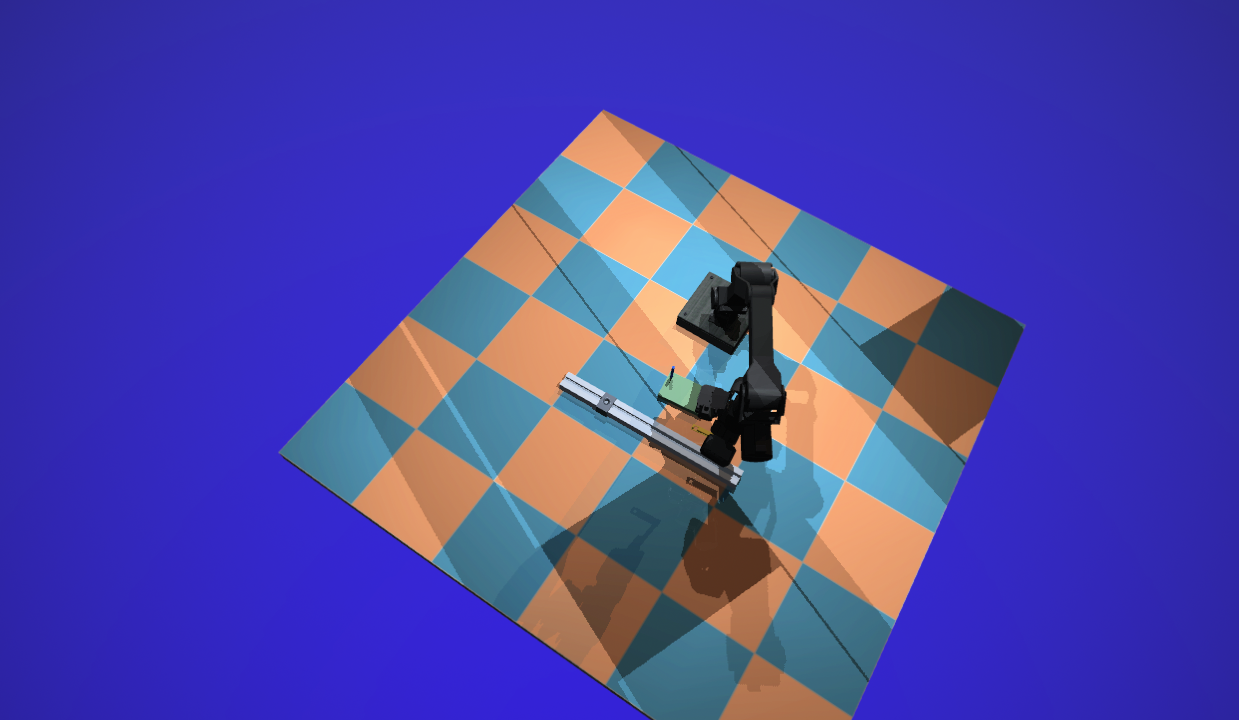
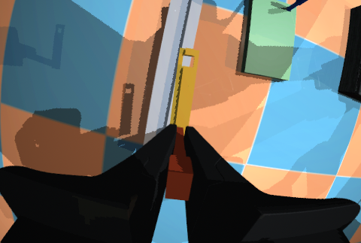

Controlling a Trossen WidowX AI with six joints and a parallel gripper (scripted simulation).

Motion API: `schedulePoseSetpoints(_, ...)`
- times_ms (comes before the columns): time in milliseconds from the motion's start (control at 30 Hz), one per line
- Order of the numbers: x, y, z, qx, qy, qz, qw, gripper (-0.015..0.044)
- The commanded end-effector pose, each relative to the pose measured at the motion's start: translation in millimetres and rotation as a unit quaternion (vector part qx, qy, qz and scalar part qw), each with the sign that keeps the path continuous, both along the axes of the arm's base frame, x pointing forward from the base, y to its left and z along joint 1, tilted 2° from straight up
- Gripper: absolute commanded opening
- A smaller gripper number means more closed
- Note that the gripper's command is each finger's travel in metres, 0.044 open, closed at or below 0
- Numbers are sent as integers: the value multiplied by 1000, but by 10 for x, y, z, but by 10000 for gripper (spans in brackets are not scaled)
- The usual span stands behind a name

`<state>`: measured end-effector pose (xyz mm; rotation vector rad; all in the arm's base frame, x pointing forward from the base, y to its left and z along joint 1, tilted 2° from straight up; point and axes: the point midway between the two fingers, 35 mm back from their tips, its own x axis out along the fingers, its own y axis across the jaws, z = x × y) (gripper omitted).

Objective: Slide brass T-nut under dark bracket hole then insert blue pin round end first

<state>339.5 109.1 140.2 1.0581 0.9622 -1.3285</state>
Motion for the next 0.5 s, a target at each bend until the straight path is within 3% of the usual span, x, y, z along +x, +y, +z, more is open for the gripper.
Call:
schedulePoseSetpoints(0, 55, 66, -1, 3, -2, -8, 1000, -150)
schedulePoseSetpoints(467, 190, 238, -63, 3, -2, -25, 1000, -150)
